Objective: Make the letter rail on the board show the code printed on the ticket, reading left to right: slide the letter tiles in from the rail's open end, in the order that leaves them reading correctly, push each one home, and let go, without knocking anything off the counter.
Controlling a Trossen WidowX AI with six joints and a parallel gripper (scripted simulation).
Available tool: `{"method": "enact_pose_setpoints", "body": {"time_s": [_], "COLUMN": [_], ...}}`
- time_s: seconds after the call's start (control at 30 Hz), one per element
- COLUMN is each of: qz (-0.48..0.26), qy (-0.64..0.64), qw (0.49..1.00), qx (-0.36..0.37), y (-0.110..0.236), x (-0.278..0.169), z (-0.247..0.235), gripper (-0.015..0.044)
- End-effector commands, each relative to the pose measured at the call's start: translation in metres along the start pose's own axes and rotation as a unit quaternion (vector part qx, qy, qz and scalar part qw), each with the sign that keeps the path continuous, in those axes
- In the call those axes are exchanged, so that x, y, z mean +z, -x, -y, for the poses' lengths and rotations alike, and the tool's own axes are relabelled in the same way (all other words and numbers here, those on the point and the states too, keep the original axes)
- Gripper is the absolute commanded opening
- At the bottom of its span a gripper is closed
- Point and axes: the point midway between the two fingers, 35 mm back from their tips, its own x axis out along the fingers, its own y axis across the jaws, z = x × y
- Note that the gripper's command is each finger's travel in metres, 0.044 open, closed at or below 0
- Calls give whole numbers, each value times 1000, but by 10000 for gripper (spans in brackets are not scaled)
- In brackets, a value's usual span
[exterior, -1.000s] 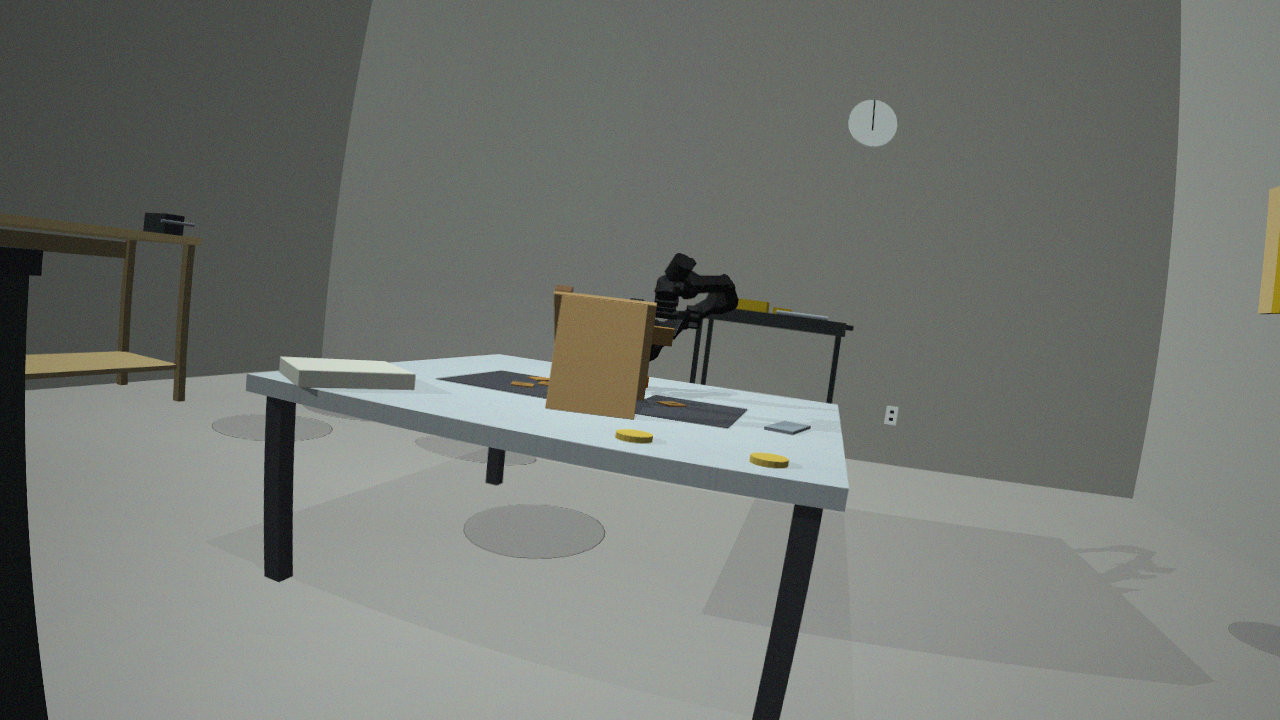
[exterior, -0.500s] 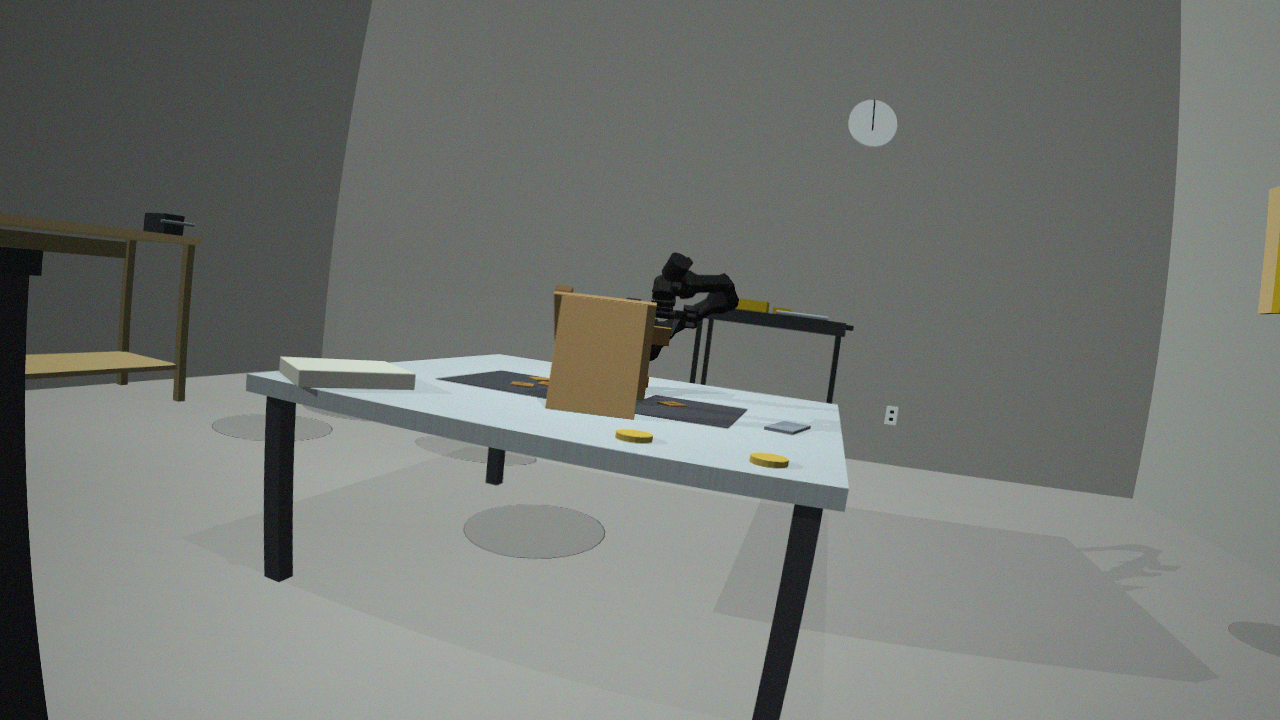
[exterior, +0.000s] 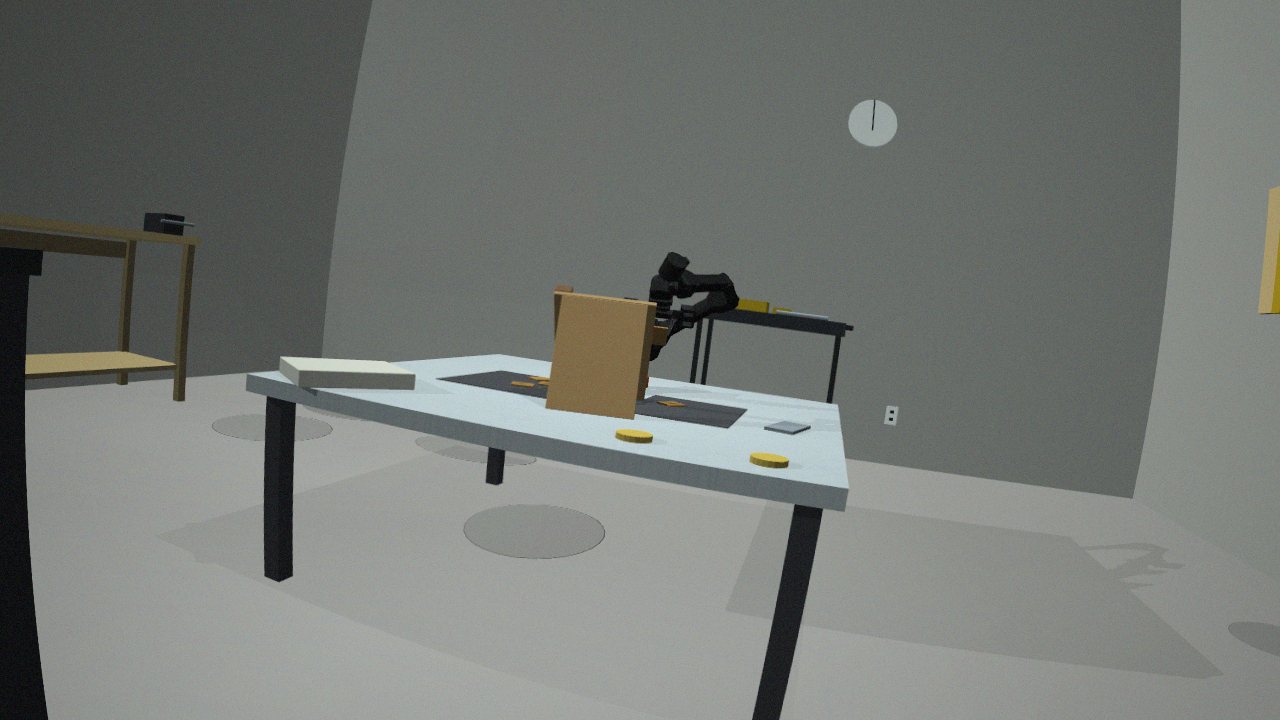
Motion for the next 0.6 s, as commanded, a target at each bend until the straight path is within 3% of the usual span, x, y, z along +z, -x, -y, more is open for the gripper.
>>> {"method": "enact_pose_setpoints", "body": {"time_s": [0.0,0.57], "qz": [-1,-1], "qy": [1,1], "qw": [1000,1000], "qx": [3,3], "y": [0,0], "x": [-1,-1], "z": [2,10], "gripper": [0,0]}}
